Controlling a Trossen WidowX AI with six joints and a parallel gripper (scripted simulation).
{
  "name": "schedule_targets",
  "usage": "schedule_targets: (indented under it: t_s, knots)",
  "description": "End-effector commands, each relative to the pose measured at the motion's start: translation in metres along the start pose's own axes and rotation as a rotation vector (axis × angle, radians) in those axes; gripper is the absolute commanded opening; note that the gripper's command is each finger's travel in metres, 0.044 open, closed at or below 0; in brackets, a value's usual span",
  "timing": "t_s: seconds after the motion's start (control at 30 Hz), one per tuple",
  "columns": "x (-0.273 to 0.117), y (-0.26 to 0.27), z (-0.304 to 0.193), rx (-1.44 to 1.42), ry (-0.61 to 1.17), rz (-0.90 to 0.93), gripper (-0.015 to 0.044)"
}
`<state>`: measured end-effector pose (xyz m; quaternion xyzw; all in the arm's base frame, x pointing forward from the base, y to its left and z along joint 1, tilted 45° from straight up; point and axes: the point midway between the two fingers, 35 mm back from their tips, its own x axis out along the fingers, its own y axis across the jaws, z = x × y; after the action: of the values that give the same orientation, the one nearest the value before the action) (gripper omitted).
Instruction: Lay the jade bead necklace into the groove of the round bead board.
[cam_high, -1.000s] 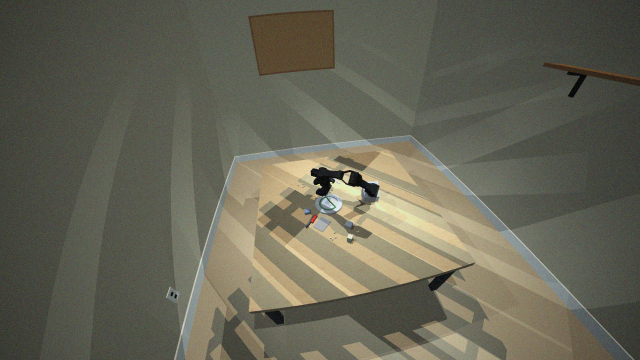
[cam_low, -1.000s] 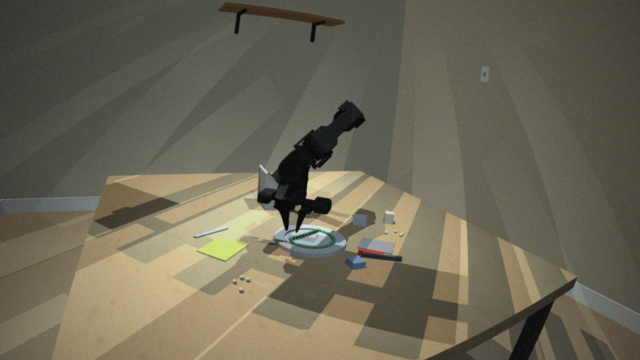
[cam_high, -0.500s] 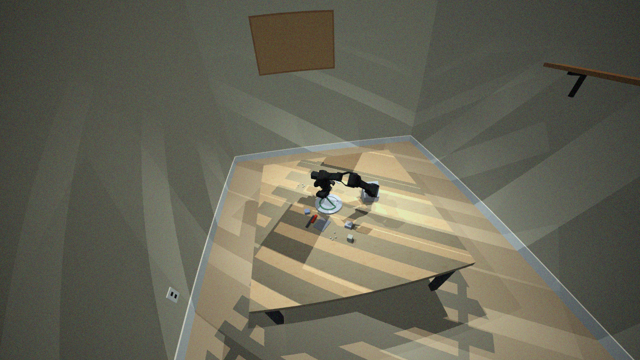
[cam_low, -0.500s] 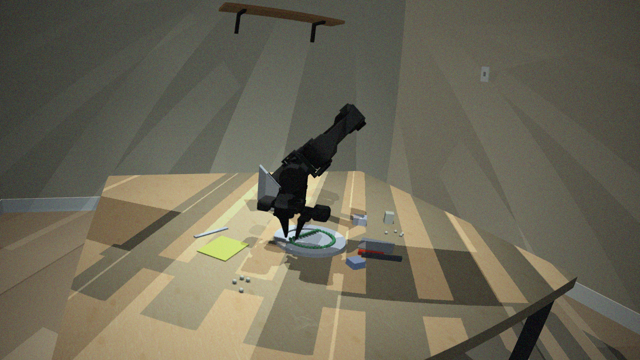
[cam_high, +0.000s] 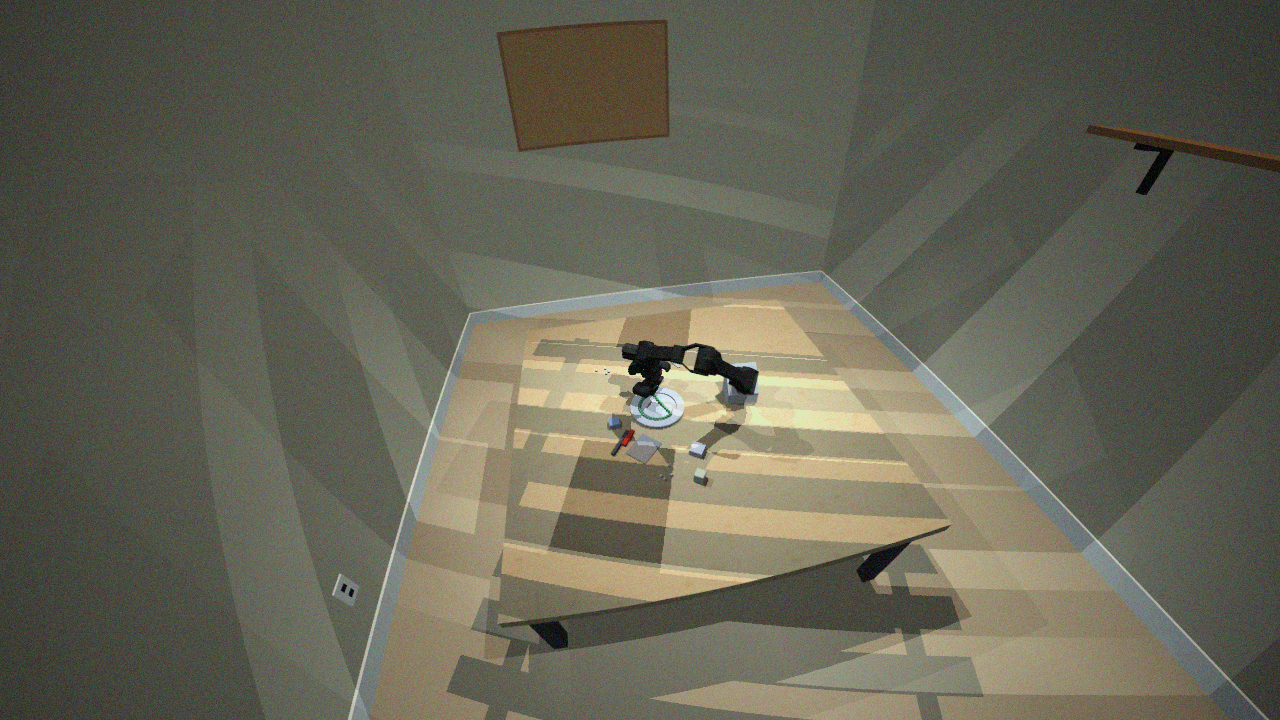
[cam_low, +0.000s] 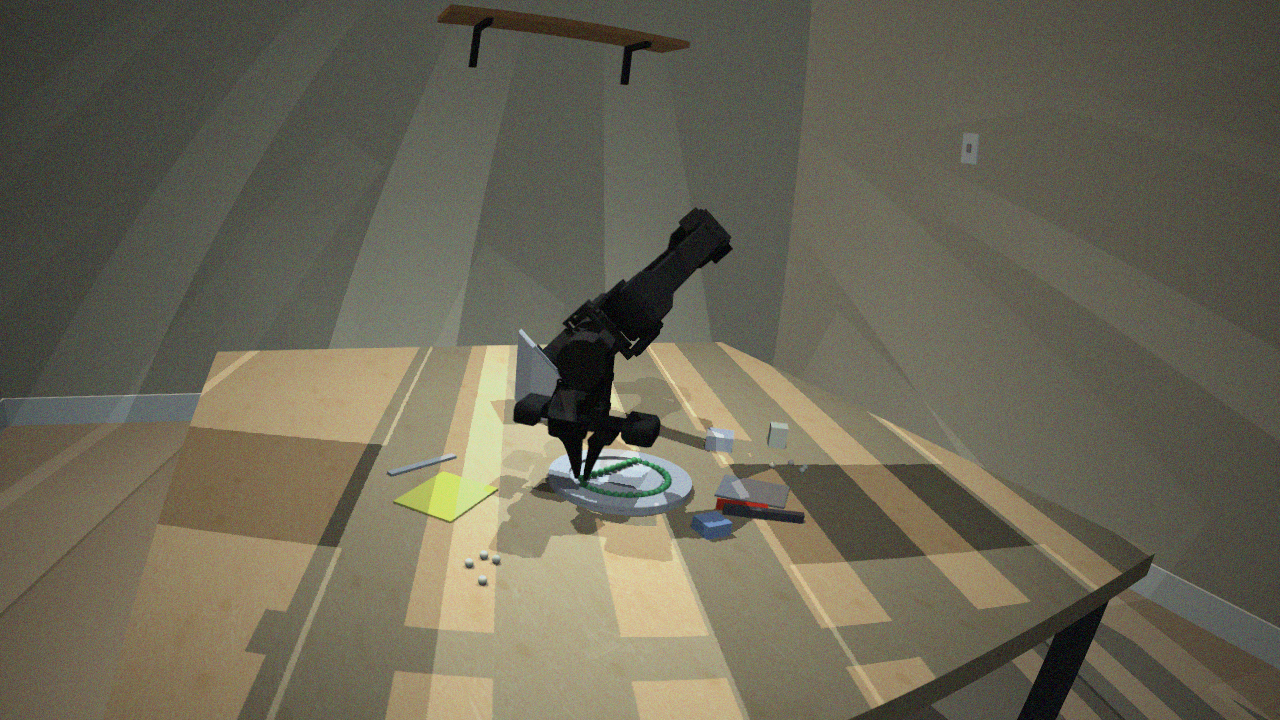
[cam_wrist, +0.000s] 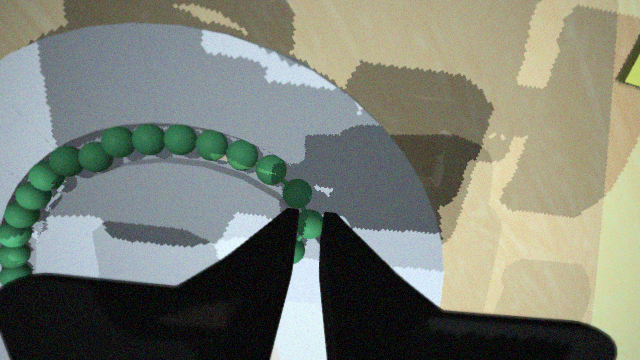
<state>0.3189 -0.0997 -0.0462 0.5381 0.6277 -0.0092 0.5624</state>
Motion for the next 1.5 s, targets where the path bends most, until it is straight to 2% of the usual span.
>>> schedule_targets:
  t_s: [0.0,1.47]
  knots:
    - [-0.0002,0.0001,0.0001,0.000,-0.001,0.000,0.0000]
    - [-0.0033,-0.0037,0.0008,0.008,0.006,0.003,0.0000]
